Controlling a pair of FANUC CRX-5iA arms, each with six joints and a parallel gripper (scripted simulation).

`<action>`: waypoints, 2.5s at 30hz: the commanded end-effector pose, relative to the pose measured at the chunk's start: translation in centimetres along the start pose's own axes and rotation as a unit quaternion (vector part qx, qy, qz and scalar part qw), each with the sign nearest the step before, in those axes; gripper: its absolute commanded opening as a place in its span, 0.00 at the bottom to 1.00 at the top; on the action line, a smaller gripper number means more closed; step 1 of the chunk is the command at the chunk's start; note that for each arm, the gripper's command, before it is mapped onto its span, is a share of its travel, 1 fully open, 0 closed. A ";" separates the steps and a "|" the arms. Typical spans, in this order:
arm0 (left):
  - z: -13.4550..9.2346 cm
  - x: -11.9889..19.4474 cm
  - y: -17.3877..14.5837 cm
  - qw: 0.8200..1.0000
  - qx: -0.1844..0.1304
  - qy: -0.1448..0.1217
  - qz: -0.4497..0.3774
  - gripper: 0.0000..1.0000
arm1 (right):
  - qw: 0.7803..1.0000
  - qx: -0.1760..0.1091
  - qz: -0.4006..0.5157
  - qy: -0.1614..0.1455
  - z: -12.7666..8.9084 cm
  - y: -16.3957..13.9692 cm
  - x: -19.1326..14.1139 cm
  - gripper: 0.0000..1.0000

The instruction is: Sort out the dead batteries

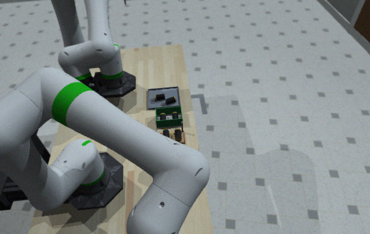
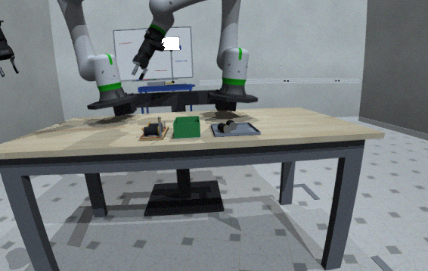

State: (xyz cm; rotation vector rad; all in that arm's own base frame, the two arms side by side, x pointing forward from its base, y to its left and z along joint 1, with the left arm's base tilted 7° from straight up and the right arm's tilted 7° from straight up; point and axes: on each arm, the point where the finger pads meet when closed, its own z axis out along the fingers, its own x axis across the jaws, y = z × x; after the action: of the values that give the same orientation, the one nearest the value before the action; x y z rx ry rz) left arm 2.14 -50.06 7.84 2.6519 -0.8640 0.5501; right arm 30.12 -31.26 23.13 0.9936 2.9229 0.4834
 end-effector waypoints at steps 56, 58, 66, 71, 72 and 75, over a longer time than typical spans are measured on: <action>4.6 5.0 -10.1 0.652 0.129 0.031 -0.746 1.00 | 0.544 0.004 0.822 -0.169 -15.1 -22.2 12.3 1.00; 4.9 5.4 -10.8 0.607 0.136 0.038 -0.782 1.00 | 0.506 -0.001 0.844 -0.175 -15.7 -22.9 13.1 1.00; 5.4 6.2 -12.4 0.508 0.150 0.054 -0.847 1.00 | 0.385 -0.015 0.902 -0.193 -17.4 -25.2 15.7 1.00; 5.8 6.8 -13.4 0.440 0.157 0.066 -0.882 1.00 | 0.340 -0.021 0.919 -0.199 -18.0 -26.0 16.7 1.00; 5.8 6.8 -13.4 0.440 0.157 0.066 -0.882 1.00 | 0.340 -0.021 0.919 -0.199 -18.0 -26.0 16.7 1.00; 6.1 7.2 -14.1 0.386 0.162 0.075 -0.905 1.00 | 0.328 -0.023 0.923 -0.201 -18.2 -26.2 16.9 1.00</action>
State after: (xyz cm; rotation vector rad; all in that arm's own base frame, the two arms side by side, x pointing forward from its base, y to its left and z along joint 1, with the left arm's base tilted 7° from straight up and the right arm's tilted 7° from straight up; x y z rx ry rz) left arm 16.81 -44.48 2.85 2.0580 2.0941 0.1896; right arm 0.12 -45.88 33.14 3.0446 0.1051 0.0649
